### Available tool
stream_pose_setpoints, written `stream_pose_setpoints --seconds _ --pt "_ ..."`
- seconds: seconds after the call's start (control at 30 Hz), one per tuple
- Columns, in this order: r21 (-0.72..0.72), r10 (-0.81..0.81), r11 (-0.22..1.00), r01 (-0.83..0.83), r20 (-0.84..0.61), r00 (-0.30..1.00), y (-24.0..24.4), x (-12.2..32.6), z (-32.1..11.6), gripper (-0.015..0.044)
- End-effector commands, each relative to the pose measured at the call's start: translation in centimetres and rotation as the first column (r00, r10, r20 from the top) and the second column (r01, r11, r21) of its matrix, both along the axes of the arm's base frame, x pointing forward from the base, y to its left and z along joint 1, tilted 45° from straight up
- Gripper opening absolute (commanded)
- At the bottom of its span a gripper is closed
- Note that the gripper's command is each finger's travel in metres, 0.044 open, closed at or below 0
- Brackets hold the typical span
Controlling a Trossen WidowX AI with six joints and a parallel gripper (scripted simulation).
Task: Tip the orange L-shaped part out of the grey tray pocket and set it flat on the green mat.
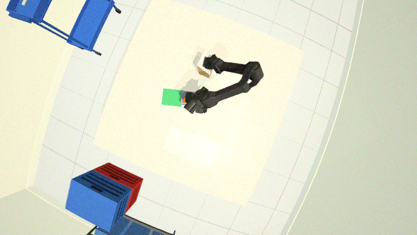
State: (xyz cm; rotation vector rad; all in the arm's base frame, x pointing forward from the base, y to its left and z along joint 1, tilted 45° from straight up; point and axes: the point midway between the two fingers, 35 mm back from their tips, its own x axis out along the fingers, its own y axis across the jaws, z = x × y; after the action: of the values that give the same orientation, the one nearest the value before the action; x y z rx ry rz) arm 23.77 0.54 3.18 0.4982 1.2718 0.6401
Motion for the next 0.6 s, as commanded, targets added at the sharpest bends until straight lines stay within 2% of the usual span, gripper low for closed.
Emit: stream_pose_setpoints --seconds 0.0,0.57 --pt "0.011 -0.001 1.0 0.001 -0.013 1.0 0.6 -0.1 -0.6 0.018" --pt "0.014 -0.001 1.0 0.001 -0.013 1.0 2.5 0.2 -2.4 0.018"
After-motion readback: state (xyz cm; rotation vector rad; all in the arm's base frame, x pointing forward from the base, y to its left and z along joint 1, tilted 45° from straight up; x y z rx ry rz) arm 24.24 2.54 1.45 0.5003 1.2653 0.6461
